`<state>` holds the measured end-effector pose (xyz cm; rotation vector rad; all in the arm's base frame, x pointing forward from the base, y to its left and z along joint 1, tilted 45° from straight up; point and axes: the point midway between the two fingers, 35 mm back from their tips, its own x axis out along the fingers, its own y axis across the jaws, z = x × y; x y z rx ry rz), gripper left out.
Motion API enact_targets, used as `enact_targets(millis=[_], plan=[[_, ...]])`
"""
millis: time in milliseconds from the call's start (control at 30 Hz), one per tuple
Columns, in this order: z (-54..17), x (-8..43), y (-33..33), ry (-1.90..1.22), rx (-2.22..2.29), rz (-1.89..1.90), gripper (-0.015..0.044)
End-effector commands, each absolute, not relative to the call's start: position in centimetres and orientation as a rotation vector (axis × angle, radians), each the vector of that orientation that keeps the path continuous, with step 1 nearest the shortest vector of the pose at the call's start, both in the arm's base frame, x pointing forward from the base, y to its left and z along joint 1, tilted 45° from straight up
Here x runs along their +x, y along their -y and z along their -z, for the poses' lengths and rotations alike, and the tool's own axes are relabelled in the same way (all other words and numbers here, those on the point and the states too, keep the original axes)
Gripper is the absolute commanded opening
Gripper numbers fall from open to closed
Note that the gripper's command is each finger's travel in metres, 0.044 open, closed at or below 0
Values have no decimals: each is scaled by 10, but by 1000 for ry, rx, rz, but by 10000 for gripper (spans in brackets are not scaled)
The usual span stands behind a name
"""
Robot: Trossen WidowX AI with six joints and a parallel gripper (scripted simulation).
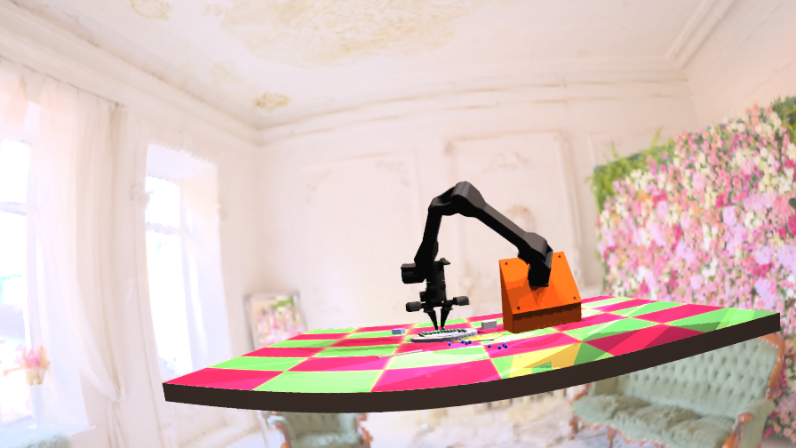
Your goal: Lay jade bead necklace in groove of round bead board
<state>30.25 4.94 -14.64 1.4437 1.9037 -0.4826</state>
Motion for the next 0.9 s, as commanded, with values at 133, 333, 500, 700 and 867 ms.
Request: enact_targets(millis=[133, 333, 500, 700, 867], plan=[[146, 303, -49, -1903, 1443, 482, 0], [146, 303, -49, -1903, 1443, 482, 0], [146, 303, -49, -1903, 1443, 482, 0], [140, 303, -44, -1907, 1449, 486, 0], [139, 302, -42, -1908, 1451, 486, 0]])
